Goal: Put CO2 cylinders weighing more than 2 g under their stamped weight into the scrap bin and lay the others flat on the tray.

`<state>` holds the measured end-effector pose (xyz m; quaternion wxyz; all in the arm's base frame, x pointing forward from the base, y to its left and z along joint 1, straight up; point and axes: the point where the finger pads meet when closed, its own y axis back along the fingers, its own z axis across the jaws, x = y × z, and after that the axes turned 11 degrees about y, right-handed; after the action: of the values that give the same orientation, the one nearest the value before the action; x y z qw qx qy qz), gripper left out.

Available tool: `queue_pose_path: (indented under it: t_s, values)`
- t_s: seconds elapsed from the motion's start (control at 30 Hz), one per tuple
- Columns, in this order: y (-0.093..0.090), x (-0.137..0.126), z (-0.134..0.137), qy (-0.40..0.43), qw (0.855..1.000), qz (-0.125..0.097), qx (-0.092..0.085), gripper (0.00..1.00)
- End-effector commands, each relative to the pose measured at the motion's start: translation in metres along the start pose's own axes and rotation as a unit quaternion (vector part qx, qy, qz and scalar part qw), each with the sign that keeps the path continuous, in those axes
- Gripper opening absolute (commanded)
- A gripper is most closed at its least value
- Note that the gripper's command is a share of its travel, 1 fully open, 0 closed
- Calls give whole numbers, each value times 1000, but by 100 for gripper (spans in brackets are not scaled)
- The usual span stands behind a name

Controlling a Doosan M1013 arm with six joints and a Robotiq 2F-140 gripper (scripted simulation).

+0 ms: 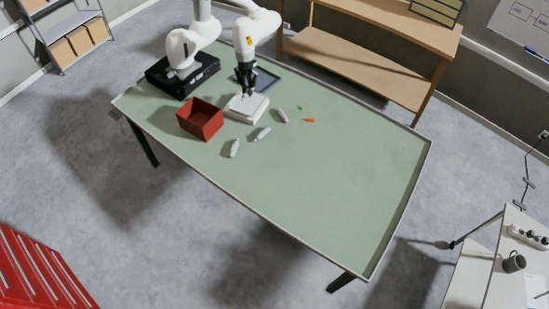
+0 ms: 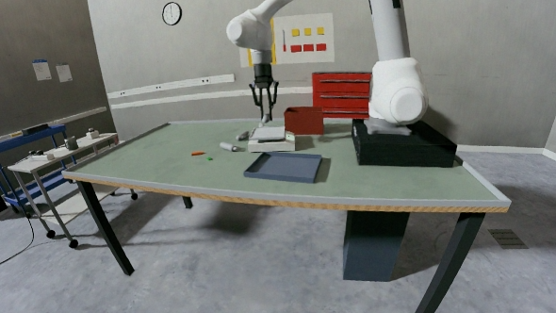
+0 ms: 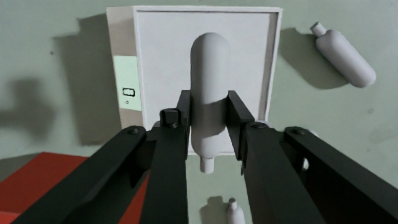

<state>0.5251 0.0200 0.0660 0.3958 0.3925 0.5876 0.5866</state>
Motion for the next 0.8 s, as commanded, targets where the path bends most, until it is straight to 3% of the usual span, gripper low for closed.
queue_pose_path:
  t_s: [0.0, 0.27, 0.77]
  values:
    - [-13, 0, 1, 0, 1000, 0, -1, 10]
    - [-40, 0, 1, 0, 1000, 0, -1, 10]
    - [-51, 0, 1, 0, 1000, 0, -1, 10]
